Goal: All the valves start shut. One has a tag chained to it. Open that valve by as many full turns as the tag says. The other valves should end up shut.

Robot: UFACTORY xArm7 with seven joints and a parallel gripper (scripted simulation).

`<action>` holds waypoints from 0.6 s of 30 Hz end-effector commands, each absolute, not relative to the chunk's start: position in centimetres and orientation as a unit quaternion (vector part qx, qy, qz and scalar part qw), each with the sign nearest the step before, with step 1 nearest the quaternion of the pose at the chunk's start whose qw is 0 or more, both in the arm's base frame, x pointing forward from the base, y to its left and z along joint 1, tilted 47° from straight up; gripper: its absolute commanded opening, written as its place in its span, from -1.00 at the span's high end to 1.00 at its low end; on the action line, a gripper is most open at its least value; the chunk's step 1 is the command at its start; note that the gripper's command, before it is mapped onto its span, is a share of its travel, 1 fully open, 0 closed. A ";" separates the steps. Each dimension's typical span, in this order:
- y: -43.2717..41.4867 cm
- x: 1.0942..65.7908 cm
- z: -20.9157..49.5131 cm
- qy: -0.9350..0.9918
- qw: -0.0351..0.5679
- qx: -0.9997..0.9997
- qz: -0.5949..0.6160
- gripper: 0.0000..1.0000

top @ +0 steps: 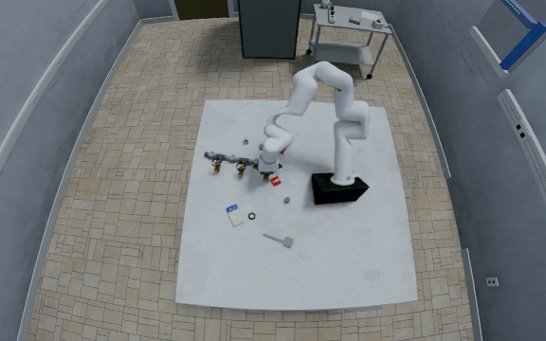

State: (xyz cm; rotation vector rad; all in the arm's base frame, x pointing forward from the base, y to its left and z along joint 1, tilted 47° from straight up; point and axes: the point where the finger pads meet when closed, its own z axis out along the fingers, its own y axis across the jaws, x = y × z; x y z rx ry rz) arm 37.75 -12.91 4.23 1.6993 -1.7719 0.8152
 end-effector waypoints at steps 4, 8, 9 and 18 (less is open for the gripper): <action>-12.7 37.9 4.2 -0.650 0.276 0.641 0.300 1.00; -12.7 37.9 4.2 -0.643 0.279 0.648 0.297 1.00; -12.7 37.9 4.2 -0.639 0.281 0.653 0.295 1.00; -12.7 37.9 4.2 -0.555 0.315 0.725 0.259 1.00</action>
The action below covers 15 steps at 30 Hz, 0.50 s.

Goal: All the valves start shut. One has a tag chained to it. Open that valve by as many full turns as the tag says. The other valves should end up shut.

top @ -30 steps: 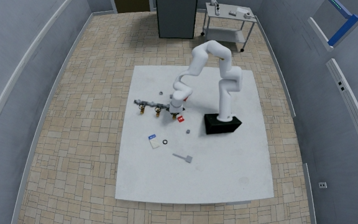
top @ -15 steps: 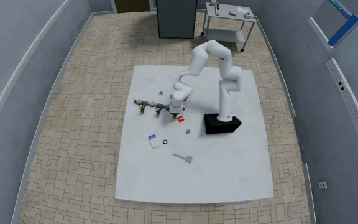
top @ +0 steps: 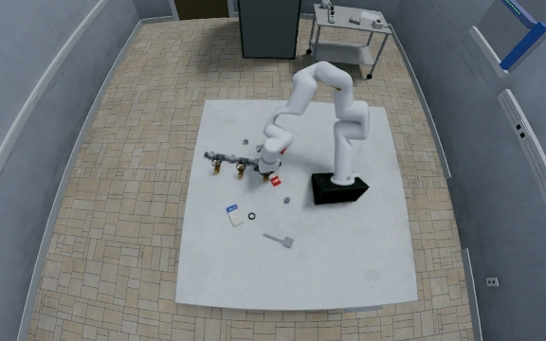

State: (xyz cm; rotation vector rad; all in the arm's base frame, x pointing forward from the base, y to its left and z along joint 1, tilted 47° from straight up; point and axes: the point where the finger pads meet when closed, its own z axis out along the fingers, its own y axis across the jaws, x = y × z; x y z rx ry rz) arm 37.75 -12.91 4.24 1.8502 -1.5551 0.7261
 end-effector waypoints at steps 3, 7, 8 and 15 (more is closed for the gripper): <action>-12.7 37.9 4.2 -0.508 0.330 0.759 0.239 1.00; -12.7 37.9 4.2 -0.471 0.341 0.782 0.223 1.00; -12.7 37.9 4.2 -0.450 0.347 0.794 0.214 1.00; -12.7 37.9 4.3 -0.278 0.384 0.870 0.138 1.00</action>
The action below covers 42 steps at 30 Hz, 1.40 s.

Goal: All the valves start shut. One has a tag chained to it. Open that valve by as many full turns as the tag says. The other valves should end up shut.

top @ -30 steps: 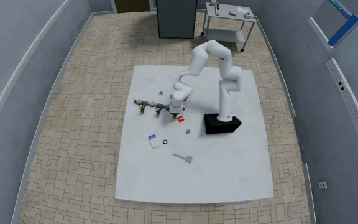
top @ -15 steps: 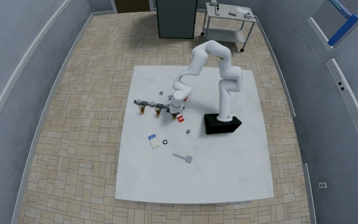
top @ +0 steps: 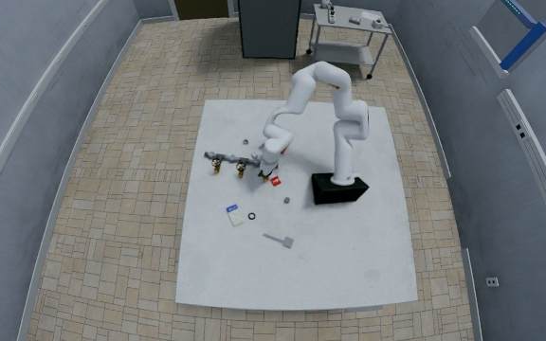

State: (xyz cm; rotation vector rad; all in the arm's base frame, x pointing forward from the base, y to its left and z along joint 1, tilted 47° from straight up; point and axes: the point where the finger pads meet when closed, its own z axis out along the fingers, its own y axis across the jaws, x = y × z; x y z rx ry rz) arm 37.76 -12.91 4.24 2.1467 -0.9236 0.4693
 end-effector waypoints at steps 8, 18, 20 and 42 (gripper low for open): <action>-12.7 37.9 4.3 -0.083 0.405 0.909 0.054 1.00; -12.7 37.9 4.3 0.184 0.403 0.894 -0.065 1.00; -12.7 37.9 4.3 0.237 0.399 0.882 -0.088 1.00; -12.7 37.9 4.3 0.552 0.333 0.728 -0.234 1.00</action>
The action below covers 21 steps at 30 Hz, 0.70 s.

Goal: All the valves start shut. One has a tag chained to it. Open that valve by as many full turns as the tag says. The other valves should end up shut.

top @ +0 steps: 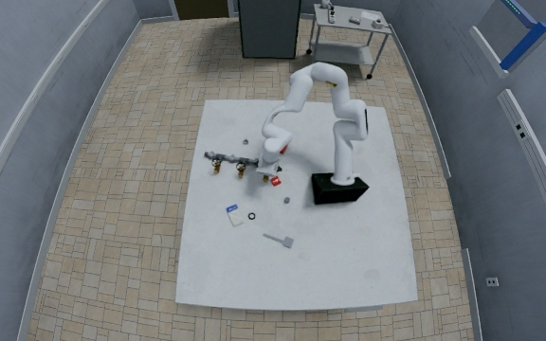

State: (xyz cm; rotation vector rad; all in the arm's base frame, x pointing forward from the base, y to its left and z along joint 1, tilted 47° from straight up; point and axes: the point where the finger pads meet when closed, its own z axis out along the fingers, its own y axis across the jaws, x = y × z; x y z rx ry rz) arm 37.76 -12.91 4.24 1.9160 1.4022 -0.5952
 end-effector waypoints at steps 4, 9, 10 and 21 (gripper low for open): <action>-12.7 37.9 4.3 0.564 0.329 0.718 -0.240 1.00; -12.7 37.9 4.3 0.572 0.327 0.711 -0.244 1.00; -12.7 37.9 4.3 0.573 0.326 0.711 -0.244 1.00; -12.7 37.9 4.3 0.573 0.326 0.711 -0.244 -1.00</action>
